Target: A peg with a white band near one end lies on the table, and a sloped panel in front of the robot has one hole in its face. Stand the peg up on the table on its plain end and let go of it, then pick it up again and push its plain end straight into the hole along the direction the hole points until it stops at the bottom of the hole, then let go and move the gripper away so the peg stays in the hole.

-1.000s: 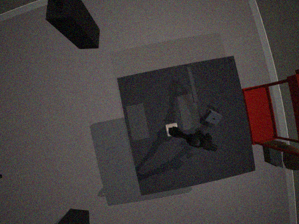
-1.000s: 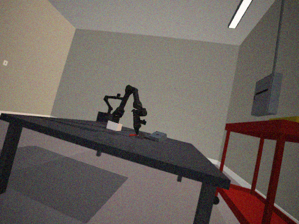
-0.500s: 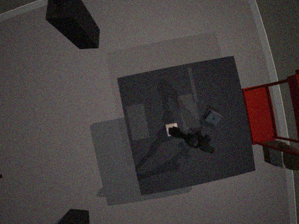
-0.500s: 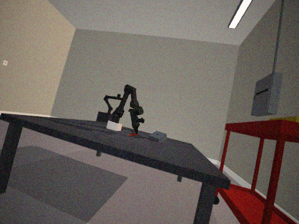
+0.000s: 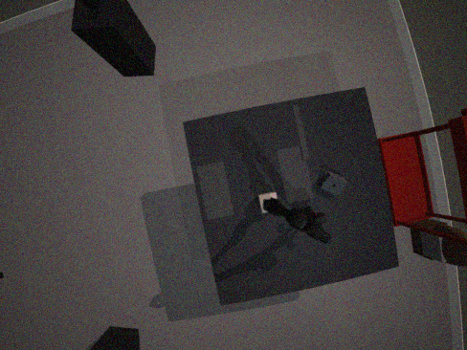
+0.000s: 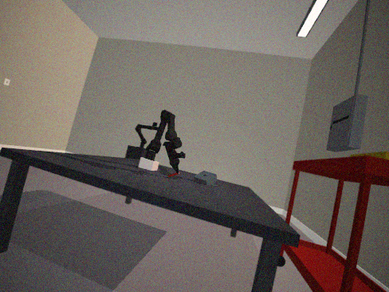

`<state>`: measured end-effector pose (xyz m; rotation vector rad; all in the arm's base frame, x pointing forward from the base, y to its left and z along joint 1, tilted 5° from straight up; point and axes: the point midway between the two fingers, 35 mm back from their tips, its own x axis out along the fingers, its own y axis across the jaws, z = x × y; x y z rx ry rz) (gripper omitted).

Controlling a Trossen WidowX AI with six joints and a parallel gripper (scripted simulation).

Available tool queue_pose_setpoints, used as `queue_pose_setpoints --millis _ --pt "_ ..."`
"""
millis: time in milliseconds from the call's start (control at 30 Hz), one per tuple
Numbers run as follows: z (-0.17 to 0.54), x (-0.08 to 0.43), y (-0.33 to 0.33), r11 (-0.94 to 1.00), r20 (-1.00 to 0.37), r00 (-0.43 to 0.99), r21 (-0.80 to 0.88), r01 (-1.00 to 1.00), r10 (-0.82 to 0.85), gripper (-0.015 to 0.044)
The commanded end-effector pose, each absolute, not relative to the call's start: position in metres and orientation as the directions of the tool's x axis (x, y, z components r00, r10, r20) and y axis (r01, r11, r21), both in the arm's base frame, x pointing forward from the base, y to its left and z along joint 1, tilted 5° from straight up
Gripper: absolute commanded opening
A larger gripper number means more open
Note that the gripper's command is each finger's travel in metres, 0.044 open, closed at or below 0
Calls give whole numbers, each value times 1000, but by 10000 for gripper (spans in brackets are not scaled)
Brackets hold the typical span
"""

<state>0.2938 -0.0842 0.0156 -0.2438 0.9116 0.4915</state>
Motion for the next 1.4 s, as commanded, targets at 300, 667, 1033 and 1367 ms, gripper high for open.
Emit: queue_pose_setpoints --millis 300,667,1033,1367 --pt "19 285 -88 862 -730 590 -1 -506 345 49" --pt "21 278 -92 862 -662 647 -1 -506 379 49" --pt "22 272 -95 862 -588 698 -1 -506 409 49" --pt "23 266 -99 862 -517 738 -1 -506 433 49"
